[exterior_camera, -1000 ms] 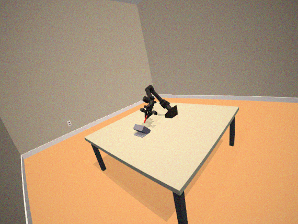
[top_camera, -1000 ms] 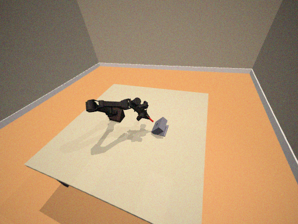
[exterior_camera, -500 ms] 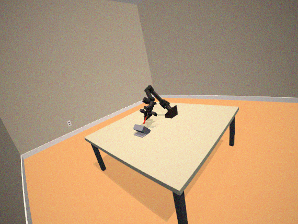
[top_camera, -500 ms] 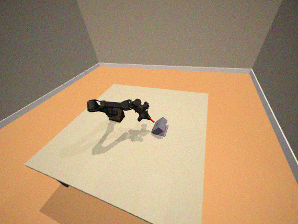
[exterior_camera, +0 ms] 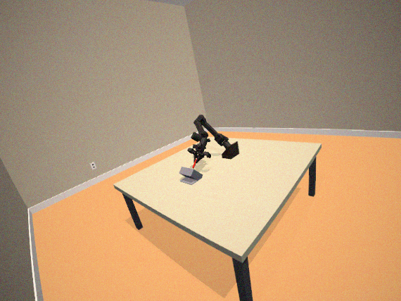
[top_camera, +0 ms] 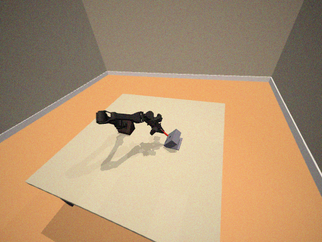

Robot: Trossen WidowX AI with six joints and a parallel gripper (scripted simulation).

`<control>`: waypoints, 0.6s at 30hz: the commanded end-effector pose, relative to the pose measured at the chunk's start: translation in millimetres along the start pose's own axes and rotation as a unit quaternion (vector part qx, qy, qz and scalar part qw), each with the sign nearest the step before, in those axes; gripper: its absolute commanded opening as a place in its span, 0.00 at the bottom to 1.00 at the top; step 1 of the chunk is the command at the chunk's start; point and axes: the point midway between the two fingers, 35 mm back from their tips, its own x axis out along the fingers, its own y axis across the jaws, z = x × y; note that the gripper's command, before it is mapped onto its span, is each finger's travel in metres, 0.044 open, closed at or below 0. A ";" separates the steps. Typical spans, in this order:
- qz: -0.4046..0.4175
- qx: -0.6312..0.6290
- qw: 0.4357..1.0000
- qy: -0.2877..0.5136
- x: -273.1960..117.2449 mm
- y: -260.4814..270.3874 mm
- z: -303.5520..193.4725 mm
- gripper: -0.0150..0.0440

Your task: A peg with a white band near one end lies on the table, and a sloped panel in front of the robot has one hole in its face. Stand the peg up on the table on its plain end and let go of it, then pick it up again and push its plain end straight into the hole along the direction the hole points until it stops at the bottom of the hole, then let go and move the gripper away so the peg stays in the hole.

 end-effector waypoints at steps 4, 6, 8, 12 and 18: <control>0.002 -0.003 1.000 -0.001 10.5 2.2 0.9 0.25; 0.002 -0.003 1.000 -0.001 13.1 2.7 1.1 0.25; 0.001 -0.002 1.000 -0.001 12.7 2.4 0.6 0.25; 0.000 0.000 1.000 0.001 9.6 1.1 -1.1 0.25; 0.000 0.000 1.000 0.001 9.6 1.1 -1.1 0.25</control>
